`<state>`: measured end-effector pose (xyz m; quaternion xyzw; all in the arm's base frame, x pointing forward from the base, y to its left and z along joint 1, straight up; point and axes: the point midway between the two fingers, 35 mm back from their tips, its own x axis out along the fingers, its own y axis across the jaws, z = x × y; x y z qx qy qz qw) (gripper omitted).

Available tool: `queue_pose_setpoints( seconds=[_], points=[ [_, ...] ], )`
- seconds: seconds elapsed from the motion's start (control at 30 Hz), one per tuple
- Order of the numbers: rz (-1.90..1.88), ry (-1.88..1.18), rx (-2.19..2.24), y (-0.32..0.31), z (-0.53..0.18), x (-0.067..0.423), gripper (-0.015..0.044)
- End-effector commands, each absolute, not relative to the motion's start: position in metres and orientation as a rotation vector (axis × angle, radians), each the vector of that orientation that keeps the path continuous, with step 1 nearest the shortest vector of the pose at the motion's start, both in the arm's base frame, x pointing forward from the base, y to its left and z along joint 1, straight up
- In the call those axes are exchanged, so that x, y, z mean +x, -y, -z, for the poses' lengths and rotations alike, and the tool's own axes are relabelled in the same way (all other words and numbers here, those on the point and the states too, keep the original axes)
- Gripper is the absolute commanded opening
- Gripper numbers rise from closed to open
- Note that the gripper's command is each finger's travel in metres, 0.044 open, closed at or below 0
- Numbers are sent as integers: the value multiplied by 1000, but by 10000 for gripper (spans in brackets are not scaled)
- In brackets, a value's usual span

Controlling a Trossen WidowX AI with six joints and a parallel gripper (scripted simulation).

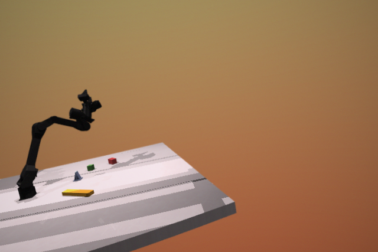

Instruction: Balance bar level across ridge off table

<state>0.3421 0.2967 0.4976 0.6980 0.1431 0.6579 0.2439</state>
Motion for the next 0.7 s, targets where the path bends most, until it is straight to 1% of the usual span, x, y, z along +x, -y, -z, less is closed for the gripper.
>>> queue_pose_setpoints(
  seconds=[0.0,0.07,0.1,0.37,0.67],
  points=[
    [-1790,-388,1906,-296,-497,343,374],
    [-1735,-366,1904,-294,-495,354,321],
    [-1694,-351,1901,-291,-493,361,315],
    [-1365,-247,1851,-267,-471,420,315],
    [-1005,-180,1742,-226,-436,477,315]
  ],
)
